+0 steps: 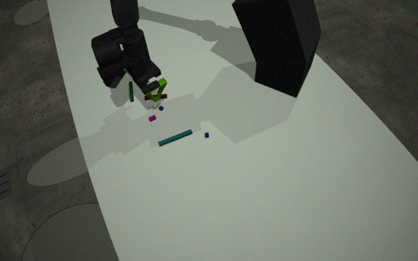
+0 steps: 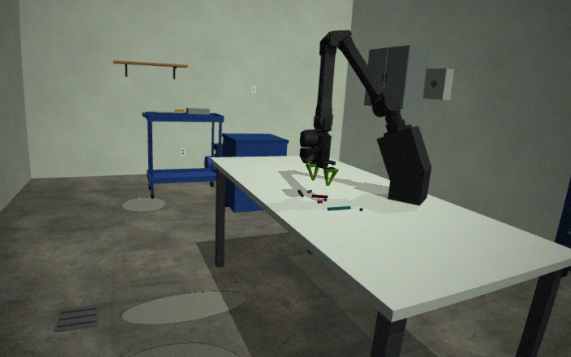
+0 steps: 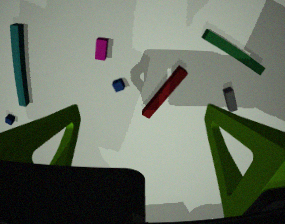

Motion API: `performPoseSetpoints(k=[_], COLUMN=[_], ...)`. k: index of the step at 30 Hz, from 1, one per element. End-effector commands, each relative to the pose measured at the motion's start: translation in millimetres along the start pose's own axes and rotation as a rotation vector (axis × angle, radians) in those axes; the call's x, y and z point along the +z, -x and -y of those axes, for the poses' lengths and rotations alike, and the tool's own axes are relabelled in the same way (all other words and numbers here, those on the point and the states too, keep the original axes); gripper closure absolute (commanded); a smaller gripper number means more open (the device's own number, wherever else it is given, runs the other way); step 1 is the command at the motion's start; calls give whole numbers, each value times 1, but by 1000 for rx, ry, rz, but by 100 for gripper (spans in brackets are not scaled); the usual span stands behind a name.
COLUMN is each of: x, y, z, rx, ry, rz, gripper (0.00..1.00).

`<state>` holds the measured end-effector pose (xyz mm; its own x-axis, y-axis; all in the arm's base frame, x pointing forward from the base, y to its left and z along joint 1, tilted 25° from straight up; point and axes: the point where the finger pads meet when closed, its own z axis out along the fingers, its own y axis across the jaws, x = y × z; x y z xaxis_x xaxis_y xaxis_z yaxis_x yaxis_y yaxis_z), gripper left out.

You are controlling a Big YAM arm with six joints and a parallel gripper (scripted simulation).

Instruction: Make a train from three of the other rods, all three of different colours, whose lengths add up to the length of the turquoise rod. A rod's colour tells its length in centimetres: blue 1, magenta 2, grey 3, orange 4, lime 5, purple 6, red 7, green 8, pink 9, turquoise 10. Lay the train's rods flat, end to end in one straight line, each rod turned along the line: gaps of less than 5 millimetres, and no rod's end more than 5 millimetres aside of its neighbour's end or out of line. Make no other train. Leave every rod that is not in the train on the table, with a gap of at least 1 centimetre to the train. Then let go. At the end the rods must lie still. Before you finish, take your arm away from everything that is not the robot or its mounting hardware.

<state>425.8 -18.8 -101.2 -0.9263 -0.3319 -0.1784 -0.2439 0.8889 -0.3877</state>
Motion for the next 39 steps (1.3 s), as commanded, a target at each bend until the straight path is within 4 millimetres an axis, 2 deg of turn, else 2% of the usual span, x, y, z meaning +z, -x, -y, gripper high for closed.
performPoseSetpoints(k=[1, 5, 6, 8, 9, 12, 13, 15, 16, 19, 20, 22, 23, 29, 30, 31, 32, 35, 36, 38, 39], x=[-3, -3, -7, -2, -7, -3, -5, -4, -7, 1, -5, -3, -7, 2, -5, -4, -7, 2, -4, -4, -7], y=[1, 1, 5, 0, 5, 0, 2, 1, 4, -3, 1, -1, 2, -6, -1, -2, 1, -7, -2, -3, -1], z=[11, 14, 20, 18, 24, 21, 26, 26, 32, 27, 35, 34, 40, 32, 42, 42, 48, 42, 50, 50, 55], rx=[-126, -191, -254, -259, -326, -331, -404, -405, -479, -488, -561, -563, -639, -653, -720, -721, -796, -805, -874, -875, -944], ry=[-2, -2, -6, -2, -7, -2, -5, -5, -9, 2, -7, -4, -11, 6, -7, -6, -12, 5, -7, -7, -14], rz=[0, -2, 11, -3, 11, -2, 4, 1, 10, -10, 5, -2, 8, -14, 2, -1, 6, -15, 0, -3, 4], gripper=[0, 0, 0, 0, 0, 0, 0, 0, 0, 0, 0, 0, 0, 0, 0, 0, 0, 0, 0, 0, 0])
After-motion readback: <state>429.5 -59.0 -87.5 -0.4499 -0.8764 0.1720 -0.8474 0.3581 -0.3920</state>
